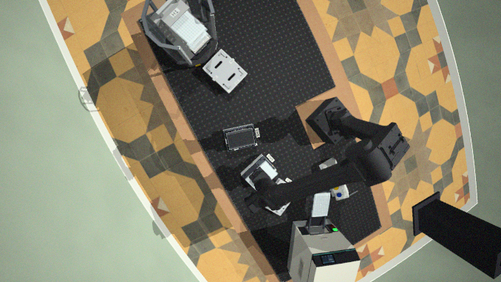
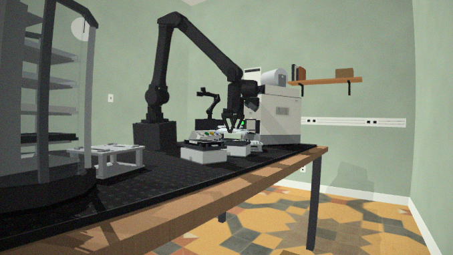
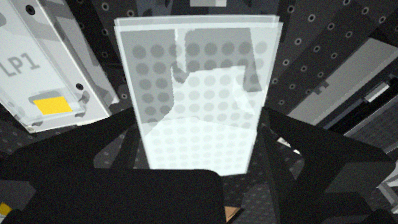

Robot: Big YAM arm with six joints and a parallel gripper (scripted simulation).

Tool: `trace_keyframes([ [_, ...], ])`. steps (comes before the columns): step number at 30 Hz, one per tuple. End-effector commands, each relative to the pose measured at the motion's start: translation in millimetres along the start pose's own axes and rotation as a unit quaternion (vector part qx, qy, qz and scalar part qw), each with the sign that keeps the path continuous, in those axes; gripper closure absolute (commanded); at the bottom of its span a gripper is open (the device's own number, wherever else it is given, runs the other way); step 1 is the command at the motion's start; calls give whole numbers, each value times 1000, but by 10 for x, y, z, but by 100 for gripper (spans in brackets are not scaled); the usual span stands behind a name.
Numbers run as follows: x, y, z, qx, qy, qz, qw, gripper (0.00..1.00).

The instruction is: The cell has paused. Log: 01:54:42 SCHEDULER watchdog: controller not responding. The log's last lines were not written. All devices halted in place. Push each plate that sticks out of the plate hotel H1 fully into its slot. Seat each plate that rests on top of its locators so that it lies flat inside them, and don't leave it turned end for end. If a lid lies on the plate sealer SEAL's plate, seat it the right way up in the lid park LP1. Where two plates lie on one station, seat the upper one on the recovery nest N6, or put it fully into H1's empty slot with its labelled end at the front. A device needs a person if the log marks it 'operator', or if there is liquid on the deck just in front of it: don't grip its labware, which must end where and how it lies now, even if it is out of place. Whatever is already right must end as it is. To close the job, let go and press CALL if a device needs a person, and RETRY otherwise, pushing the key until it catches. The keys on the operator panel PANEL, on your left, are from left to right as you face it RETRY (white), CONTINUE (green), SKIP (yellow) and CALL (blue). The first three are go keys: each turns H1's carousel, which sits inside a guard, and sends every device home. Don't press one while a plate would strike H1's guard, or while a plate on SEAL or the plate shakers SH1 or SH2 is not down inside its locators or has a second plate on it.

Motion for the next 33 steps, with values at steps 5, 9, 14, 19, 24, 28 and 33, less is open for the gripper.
trace_keyframes([
  [5, 177, 52, -82, -1, -27, -7, 1000, 16],
  [9, 181, 52, -87, -2, -28, -7, 1000, 16],
  [14, 128, 84, -27, -2, -33, 28, 999, 16],
  [19, 85, 100, -119, -4, -39, 46, 998, 16],
  [24, 55, -27, -92, -8, -33, 47, 998, 16],
  [28, 76, 35, -104, -3, -33, 46, 998, 16],
  [33, 76, 38, -102, -3, -33, 46, 998, 16],
])
Point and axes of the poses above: the point where the finger pads meet when closed, its own x axis back along the fingers, its own y axis across the jaws, z = x × y, the point moved 7 cm from there along x, back along the fingers, and after that the axes turned 15 degrees about -x, right-handed, at the moved point
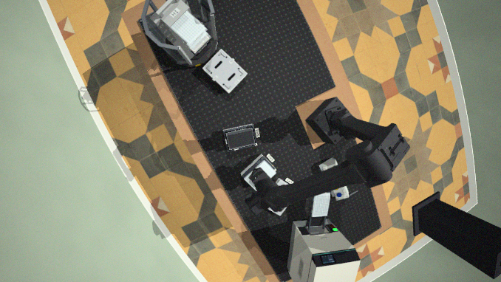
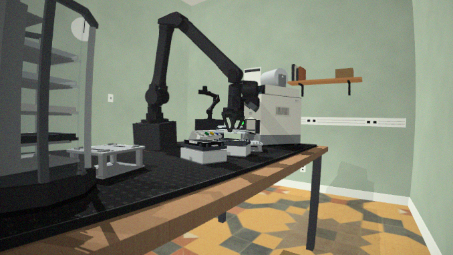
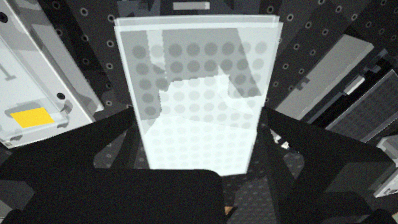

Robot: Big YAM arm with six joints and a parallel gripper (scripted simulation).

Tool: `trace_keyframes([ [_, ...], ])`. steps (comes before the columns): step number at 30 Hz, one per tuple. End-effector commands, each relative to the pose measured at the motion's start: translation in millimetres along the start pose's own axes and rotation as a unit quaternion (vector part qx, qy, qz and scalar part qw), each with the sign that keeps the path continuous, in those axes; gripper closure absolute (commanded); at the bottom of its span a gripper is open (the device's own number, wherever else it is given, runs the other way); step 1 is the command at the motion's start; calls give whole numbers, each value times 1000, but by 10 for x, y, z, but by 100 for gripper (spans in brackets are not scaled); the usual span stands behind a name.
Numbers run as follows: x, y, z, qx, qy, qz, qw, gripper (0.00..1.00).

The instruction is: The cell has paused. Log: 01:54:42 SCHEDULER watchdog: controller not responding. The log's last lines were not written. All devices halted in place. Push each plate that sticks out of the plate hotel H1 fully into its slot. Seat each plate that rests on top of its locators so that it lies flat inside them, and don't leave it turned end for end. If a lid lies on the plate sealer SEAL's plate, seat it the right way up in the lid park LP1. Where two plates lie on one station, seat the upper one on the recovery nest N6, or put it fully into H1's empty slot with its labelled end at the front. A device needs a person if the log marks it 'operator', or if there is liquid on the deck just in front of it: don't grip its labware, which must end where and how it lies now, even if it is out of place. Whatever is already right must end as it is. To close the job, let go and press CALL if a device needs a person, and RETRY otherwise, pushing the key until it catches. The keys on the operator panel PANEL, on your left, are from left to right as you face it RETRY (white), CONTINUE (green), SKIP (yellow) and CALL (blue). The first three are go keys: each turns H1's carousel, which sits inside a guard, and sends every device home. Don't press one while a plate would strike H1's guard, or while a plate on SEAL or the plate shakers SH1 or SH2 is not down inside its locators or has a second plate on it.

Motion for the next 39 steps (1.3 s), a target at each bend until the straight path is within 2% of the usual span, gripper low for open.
trace_keyframes([
  [1, 87, 25, -99, -1, -15, -3, 1000, 16],
  [4, 87, 28, -97, -1, -15, -3, 1000, 16],
  [5, 41, 71, -6, 3, -13, -1, 1000, 16],
  [8, -40, 82, 13, 5, -5, 1, 1000, 16],
  [13, -3, 16, -39, -3, -13, -1, 1000, 16],
  [18, -77, 14, -25, -2, -6, 0, 1000, 16],
  [19, -11, -4, -31, -3, -14, -1, 1000, 16],
  [25, -120, 8, 2, 1, -4, 1, 1000, 16],
  [36, -105, 3, -21, 0, -12, -1, 1000, 16],
  [38, -165, 5, -4, 1, -6, 1, 1000, 16],
  [39, -67, 36, -86, -1, -15, -2, 1000, 16],
])
Point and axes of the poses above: the point where the finger pads meet when closed, its own x axis back along the fingers, its own y axis across the jaws, z = x × y, the point moved 7 cm from there along x, back along the fingers, and after that the axes turned 15 degrees about -x, right-handed, at the moved point
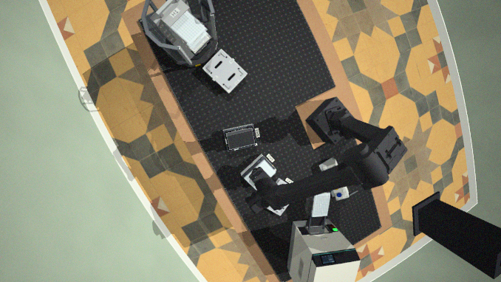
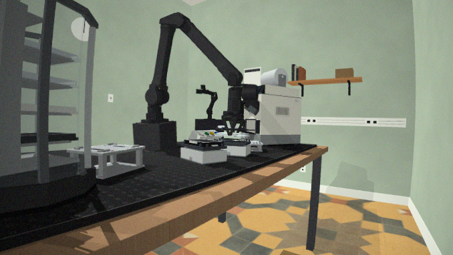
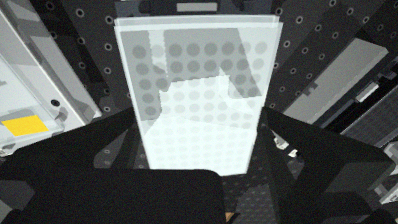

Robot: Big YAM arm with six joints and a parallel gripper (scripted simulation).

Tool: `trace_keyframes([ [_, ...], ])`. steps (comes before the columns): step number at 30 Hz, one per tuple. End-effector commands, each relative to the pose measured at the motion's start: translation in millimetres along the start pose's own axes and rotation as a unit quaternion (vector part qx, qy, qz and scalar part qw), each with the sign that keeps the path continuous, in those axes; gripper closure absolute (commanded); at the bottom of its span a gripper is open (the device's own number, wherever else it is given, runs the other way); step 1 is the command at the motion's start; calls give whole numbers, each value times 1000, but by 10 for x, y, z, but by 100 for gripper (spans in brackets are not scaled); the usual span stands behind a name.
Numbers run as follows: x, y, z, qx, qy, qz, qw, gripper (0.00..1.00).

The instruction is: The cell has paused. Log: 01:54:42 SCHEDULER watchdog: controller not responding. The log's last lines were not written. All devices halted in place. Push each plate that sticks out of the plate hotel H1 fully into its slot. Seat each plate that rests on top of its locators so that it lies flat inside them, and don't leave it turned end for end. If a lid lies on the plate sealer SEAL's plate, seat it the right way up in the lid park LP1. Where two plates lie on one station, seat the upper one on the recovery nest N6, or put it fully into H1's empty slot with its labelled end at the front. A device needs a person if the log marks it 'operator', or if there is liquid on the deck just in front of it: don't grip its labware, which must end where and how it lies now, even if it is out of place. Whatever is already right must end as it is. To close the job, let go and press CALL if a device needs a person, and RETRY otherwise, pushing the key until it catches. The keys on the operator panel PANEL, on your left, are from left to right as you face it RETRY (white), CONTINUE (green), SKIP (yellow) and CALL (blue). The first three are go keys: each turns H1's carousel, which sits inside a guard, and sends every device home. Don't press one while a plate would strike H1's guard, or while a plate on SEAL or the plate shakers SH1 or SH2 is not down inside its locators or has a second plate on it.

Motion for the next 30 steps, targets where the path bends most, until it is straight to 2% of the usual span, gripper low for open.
trace_keyframes([
  [1, 68, 1, -102, -3, -13, -2, 1000, 16],
  [10, 68, -1, -100, -3, -13, -2, 1000, 16],
  [11, -13, -47, -19, -1, -6, 1, 1000, 16],
  [13, -13, -47, -19, -1, -6, 1, 1000, 16],
  [14, 68, -2, -99, -3, -13, -2, 1000, 16],
  [30, 68, -1, -98, -3, -13, -2, 1000, 16],
])
Point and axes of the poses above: the point where the finger pads meet when closed, its own x axis back along the fingers, its own y axis across the jaws, z = x × y, the point moved 7 cm from there along x, back along the fingers, and after that the axes turned 15 degrees about -x, right-handed, at the moved point
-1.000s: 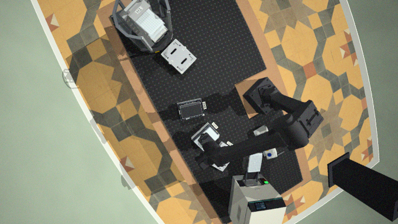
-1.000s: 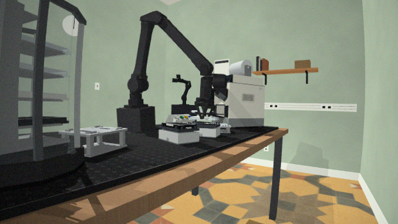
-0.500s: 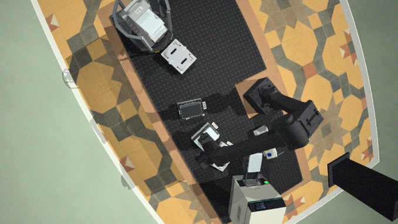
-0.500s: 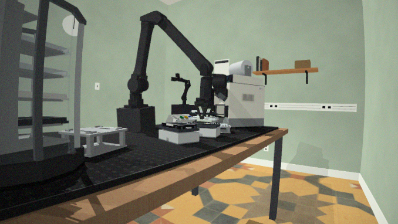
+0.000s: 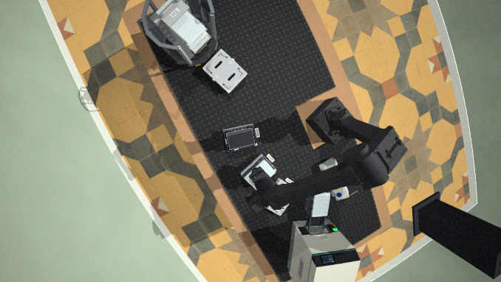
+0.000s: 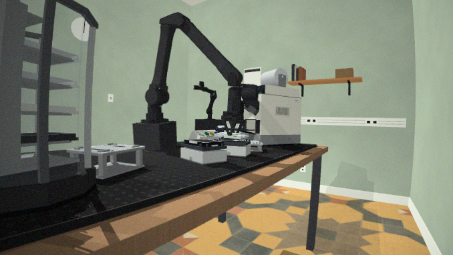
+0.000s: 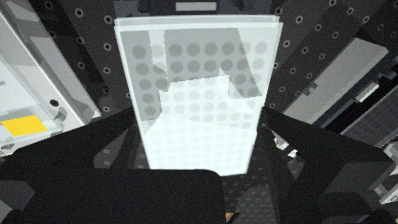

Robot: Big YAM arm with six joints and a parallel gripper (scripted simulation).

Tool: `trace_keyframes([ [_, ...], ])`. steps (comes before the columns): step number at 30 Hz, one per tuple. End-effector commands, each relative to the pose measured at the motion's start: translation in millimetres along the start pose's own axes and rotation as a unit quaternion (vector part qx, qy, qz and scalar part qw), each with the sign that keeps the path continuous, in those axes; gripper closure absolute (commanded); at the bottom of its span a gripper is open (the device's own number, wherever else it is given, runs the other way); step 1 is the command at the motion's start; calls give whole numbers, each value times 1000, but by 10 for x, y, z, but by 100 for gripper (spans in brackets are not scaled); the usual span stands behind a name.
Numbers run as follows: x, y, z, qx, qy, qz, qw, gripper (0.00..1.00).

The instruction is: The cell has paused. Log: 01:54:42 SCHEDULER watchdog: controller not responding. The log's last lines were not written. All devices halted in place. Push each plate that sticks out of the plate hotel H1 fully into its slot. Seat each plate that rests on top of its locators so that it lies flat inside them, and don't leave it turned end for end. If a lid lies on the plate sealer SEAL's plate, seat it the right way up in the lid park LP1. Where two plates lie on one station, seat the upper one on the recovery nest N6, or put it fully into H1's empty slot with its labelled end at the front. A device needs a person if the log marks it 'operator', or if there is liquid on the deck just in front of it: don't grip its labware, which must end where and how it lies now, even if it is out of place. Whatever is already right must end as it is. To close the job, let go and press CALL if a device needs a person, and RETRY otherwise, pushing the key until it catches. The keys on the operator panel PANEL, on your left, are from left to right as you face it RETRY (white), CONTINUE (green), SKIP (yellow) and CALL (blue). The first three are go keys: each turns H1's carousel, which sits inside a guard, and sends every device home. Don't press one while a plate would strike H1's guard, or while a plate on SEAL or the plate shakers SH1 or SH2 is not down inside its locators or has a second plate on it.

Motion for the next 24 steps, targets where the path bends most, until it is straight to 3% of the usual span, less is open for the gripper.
trace_keyframes([
  [1, 73, 6, -101, -2, -13, -2, 1000, 16],
  [17, 73, 6, -99, -2, -13, -2, 1000, 16],
  [24, -14, -6, -12, 0, -6, 0, 1000, 16],
])
Point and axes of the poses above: the point where the finger pads meet when closed, its own x axis back along the fingers, its own y axis across the jaws, z = x × y, the point moved 7 cm from there along x, back along the fingers, and after that the axes turned 15 degrees about -x, right-handed, at the moved point
